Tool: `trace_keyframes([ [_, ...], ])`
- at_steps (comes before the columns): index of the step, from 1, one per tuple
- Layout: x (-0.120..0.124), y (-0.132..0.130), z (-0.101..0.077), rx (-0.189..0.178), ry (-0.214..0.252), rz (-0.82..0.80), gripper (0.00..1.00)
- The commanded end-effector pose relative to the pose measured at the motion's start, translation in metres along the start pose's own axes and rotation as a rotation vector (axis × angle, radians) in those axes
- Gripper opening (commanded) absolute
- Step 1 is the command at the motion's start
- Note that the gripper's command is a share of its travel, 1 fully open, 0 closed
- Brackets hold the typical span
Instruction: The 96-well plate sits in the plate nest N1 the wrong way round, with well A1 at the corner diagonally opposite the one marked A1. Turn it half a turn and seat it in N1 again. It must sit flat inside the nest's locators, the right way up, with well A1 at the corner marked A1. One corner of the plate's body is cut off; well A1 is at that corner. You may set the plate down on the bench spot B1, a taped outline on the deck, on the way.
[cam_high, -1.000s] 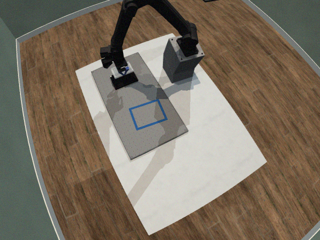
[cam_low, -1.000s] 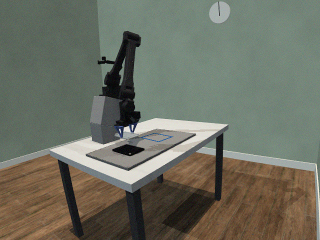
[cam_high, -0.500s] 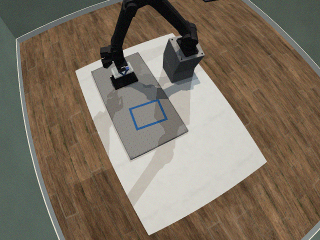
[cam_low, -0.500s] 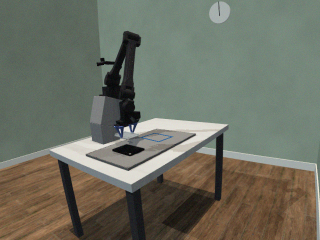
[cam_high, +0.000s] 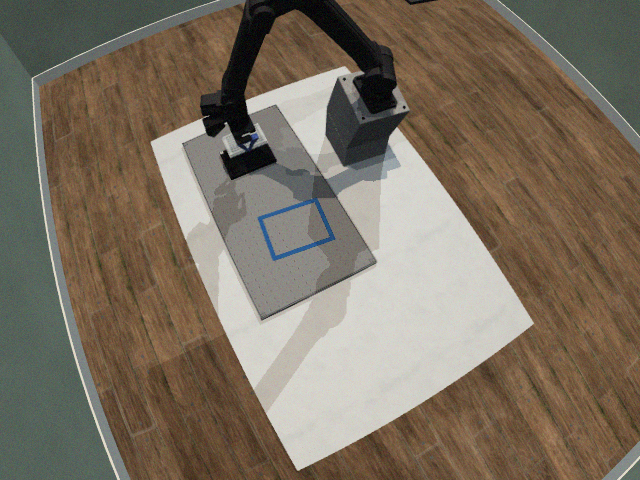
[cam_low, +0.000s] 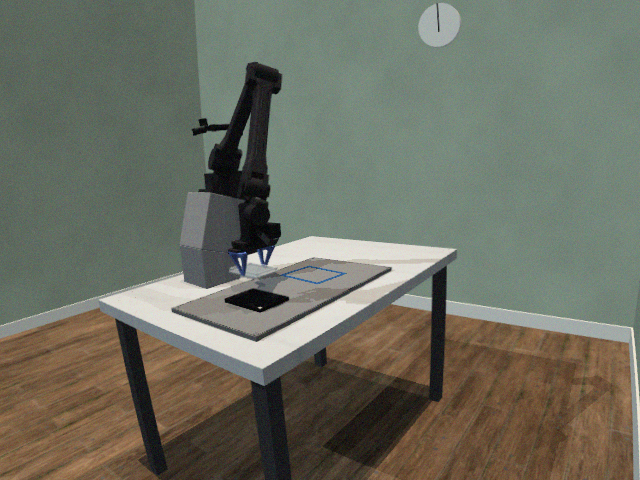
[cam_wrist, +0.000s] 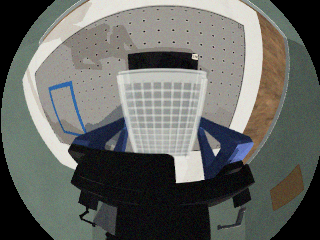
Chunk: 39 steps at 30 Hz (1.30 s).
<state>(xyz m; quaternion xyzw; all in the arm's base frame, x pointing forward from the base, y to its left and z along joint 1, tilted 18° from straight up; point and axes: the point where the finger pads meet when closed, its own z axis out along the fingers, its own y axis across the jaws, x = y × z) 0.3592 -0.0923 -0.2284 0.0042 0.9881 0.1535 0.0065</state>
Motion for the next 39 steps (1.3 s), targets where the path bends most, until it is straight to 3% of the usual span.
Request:
trace_keyframes([
  [1,-0.018,-0.011,-0.007,0.011,-0.029,0.001,0.0],
  [10,-0.019,-0.012,-0.008,0.014,-0.036,0.0,0.0],
  [19,-0.019,-0.009,0.014,0.013,-0.035,0.004,0.0],
  [21,-0.019,-0.009,0.014,0.013,-0.035,0.004,0.0],
  [22,-0.032,-0.011,0.0,0.027,-0.071,-0.011,0.0],
  [25,-0.021,-0.004,0.022,0.012,-0.031,-0.009,0.0],
  [34,-0.019,-0.003,0.038,0.01,-0.029,-0.008,0.0],
  [38,-0.023,-0.005,0.036,0.014,-0.04,-0.008,0.0],
  [39,-0.032,-0.015,0.024,0.025,-0.073,0.001,0.0],
])
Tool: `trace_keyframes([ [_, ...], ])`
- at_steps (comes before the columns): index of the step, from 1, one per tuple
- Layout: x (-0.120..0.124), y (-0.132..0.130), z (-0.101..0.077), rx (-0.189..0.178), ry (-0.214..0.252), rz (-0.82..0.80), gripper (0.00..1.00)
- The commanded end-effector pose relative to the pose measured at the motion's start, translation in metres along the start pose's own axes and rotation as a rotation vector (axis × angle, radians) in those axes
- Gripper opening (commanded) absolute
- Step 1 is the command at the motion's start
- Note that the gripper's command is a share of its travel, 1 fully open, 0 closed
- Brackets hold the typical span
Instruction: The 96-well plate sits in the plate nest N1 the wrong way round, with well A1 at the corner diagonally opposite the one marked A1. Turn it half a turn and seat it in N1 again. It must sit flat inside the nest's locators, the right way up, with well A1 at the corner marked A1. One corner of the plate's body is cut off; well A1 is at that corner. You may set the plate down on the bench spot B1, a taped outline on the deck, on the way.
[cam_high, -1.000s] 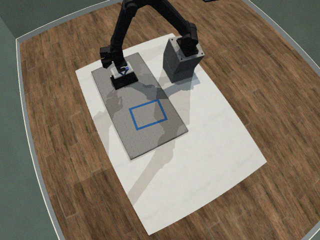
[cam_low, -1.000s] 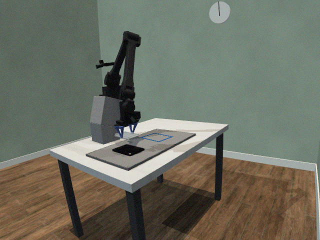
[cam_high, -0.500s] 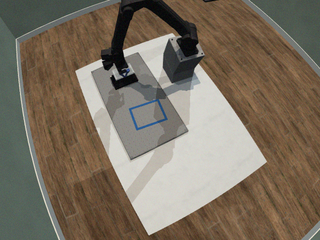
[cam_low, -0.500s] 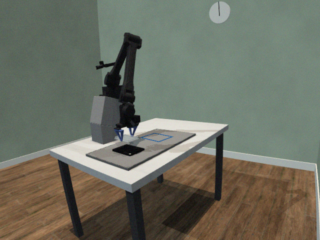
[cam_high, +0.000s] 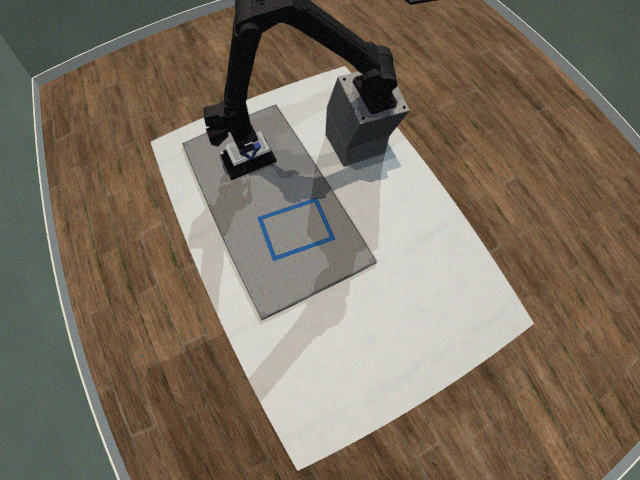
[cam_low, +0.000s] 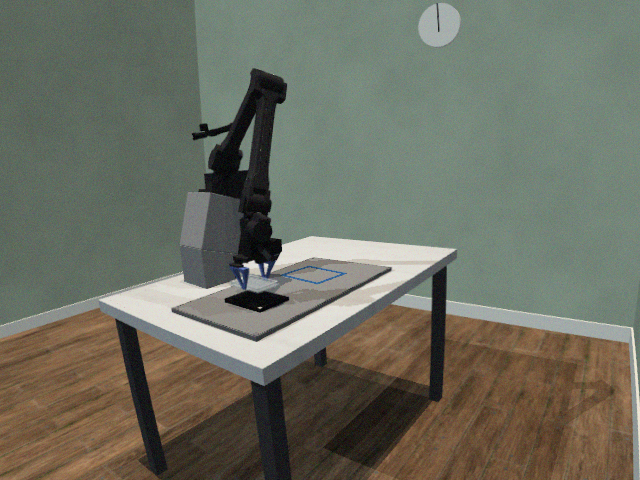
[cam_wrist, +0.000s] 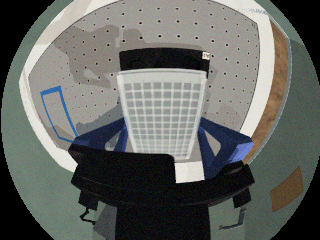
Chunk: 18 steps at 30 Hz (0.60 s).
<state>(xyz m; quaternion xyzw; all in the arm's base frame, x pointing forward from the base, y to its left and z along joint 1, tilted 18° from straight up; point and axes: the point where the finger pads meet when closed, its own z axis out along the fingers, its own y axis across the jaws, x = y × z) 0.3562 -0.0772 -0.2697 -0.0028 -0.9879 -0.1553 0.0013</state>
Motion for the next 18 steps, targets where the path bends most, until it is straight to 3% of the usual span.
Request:
trace_keyframes([
  [1,-0.027,-0.016,-0.009,0.02,-0.067,0.012,0.0],
  [4,-0.023,-0.007,0.005,0.013,-0.046,-0.002,0.0],
  [14,-0.025,-0.005,0.02,0.014,-0.048,-0.009,0.0],
  [16,-0.025,-0.005,0.02,0.014,-0.048,-0.009,0.0],
  [17,-0.036,-0.014,0.006,0.026,-0.084,-0.004,0.0],
  [18,-0.026,-0.014,0.018,0.017,-0.06,0.008,0.0],
])
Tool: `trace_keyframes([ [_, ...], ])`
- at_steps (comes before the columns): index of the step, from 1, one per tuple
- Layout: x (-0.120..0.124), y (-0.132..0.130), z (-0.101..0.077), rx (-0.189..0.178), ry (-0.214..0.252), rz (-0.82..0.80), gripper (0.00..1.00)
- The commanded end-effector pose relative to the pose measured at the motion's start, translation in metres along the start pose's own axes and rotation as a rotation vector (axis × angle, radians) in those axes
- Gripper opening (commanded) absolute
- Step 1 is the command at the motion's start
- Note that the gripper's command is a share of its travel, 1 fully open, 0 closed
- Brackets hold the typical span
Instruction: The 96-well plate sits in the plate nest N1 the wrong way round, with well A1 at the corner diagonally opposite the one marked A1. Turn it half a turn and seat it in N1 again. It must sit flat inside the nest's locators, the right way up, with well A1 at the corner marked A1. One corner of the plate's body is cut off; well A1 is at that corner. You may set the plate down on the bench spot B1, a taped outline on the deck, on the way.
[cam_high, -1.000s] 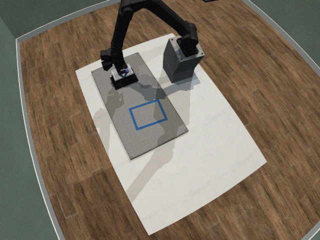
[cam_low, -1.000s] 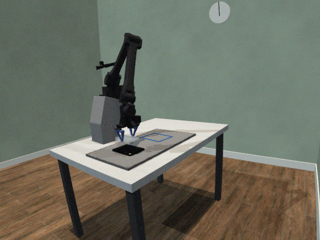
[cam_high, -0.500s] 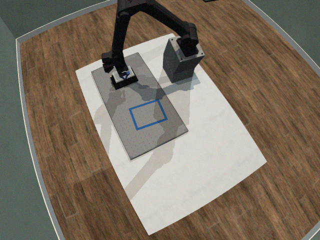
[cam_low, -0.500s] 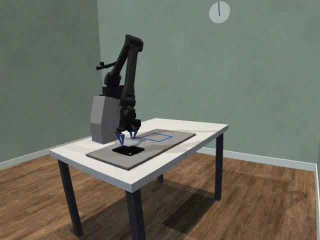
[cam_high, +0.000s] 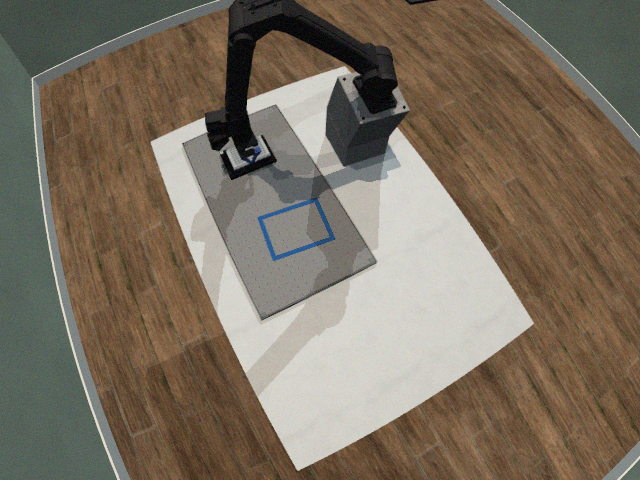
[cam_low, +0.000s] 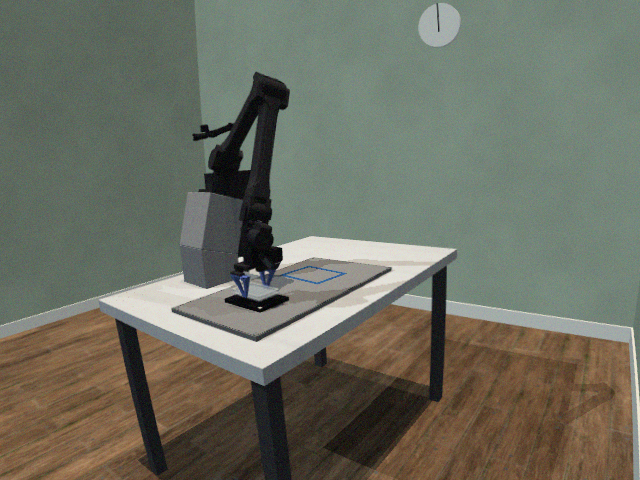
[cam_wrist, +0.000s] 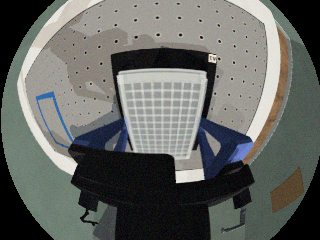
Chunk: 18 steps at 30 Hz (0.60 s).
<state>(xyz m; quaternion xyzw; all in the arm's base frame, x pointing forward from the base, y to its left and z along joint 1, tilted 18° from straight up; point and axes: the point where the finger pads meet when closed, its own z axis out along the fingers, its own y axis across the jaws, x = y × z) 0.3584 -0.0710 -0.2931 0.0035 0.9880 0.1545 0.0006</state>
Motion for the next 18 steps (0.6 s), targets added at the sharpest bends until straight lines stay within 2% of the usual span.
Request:
trace_keyframes([
  [1,-0.023,-0.013,-0.005,0.015,-0.055,0.009,0.0],
  [5,-0.026,-0.011,-0.008,0.017,-0.058,0.001,0.0],
  [9,-0.015,-0.008,-0.002,0.01,-0.04,0.006,0.0],
  [18,-0.009,-0.005,0.0,0.008,-0.033,0.005,0.0],
])
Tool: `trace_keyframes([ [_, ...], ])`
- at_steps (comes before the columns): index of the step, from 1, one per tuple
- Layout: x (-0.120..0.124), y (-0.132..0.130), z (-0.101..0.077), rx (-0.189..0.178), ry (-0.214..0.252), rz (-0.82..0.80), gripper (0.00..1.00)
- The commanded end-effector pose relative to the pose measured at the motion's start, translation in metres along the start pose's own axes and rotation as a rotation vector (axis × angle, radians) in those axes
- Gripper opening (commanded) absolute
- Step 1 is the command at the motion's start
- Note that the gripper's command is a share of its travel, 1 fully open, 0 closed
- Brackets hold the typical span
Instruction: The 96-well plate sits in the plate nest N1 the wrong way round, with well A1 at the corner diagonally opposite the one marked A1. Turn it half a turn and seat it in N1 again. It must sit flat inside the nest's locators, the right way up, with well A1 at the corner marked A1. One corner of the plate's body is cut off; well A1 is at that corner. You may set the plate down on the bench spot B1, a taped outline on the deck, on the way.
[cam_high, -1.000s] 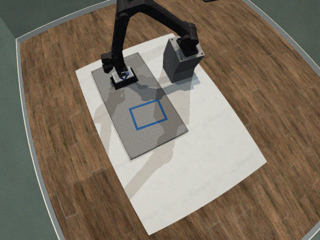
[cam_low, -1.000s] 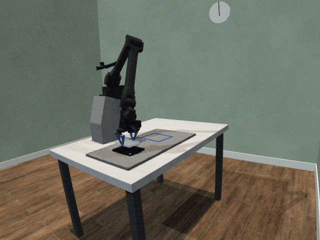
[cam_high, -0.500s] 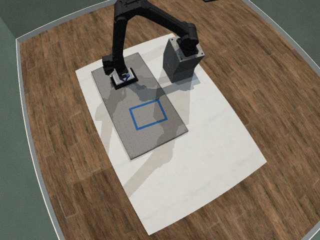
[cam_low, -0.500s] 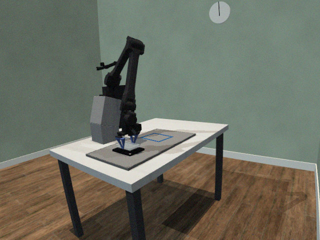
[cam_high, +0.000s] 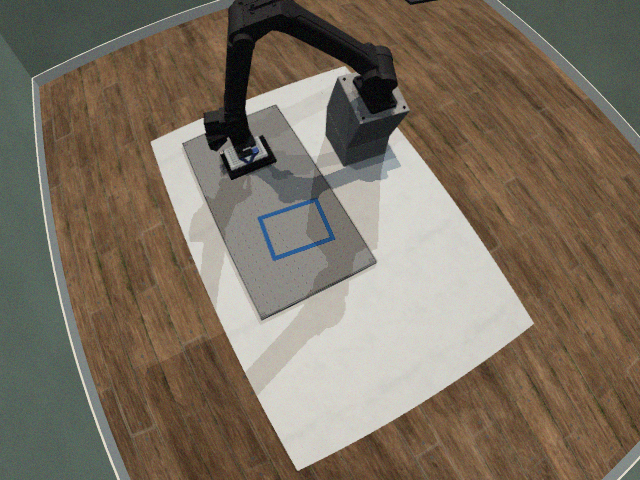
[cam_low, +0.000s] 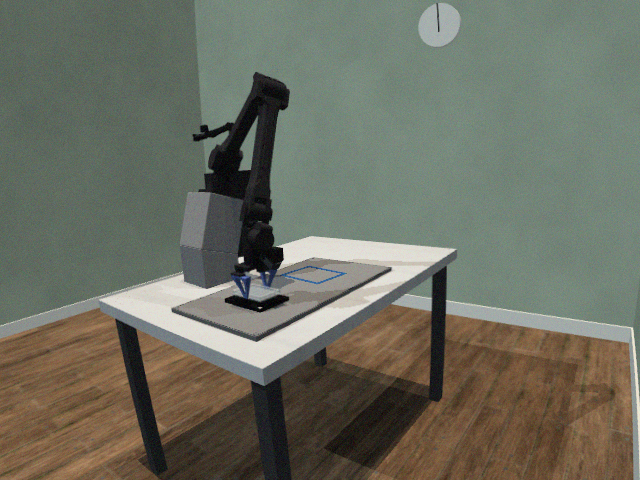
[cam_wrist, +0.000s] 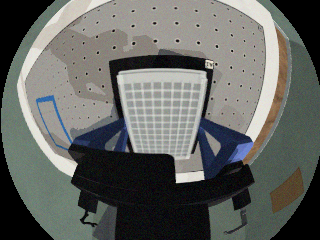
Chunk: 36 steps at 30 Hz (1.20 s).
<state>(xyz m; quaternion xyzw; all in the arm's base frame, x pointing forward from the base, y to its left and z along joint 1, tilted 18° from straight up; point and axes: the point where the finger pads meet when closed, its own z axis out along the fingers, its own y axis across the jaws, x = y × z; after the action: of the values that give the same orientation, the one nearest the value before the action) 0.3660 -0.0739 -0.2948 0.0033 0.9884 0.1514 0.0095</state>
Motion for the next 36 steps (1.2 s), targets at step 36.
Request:
trace_keyframes([
  [36,-0.0045,0.0018,0.0019,0.004,-0.022,-0.002,0.0],
])
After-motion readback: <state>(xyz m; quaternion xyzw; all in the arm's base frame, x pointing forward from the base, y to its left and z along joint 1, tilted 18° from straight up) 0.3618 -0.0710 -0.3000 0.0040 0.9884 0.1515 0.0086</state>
